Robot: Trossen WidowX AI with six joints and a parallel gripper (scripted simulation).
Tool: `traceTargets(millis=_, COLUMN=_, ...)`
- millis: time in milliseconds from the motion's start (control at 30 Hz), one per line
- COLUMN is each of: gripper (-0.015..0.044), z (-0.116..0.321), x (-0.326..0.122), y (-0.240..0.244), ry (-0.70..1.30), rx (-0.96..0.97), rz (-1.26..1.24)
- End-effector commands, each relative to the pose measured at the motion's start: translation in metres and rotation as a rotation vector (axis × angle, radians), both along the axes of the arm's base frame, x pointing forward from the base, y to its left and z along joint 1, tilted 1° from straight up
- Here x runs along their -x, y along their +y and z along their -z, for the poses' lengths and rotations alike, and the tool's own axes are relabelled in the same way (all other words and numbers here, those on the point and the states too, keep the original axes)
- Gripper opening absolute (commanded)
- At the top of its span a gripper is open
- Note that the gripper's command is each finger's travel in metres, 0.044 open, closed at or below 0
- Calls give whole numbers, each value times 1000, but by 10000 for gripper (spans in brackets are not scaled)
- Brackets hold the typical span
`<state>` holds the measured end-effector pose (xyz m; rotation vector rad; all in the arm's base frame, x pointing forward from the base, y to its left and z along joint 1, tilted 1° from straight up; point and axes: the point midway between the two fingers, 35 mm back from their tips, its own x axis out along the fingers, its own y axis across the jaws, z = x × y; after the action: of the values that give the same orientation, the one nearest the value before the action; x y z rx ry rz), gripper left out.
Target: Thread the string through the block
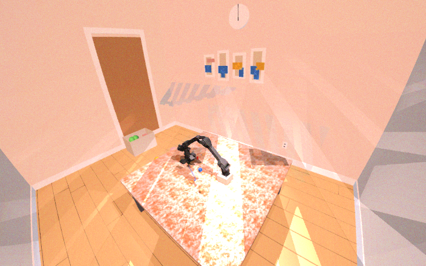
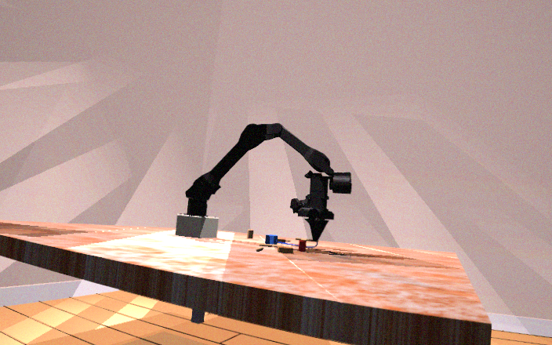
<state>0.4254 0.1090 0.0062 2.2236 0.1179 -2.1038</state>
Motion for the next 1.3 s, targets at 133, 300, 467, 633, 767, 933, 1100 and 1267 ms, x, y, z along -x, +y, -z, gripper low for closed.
traceTargets(millis=133, gripper=0, z=5, x=3, y=-9, ry=-8, rx=2, rz=-2)
traceTargets(millis=300, gripper=0, z=9, x=5, y=-13, ry=-5, rx=3, rz=-2)
traceTargets(millis=467, gripper=0, z=11, x=6, y=-15, ry=-4, rx=3, rz=-2)
traceTargets(millis=633, gripper=0, z=11, x=9, y=-15, ry=-4, rx=3, rz=-2)
traceTargets(millis=767, gripper=0, z=11, x=14, y=-16, ry=-3, rx=3, rz=-2)
traceTargets(millis=933, gripper=0, z=11, x=20, y=-16, ry=-3, rx=3, rz=-2)
traceTargets(millis=1100, gripper=0, z=12, x=26, y=-17, ry=-2, rx=3, rz=-2)
traceTargets(millis=1267, gripper=0, z=12, x=32, y=-18, ry=-2, rx=3, rz=-2)
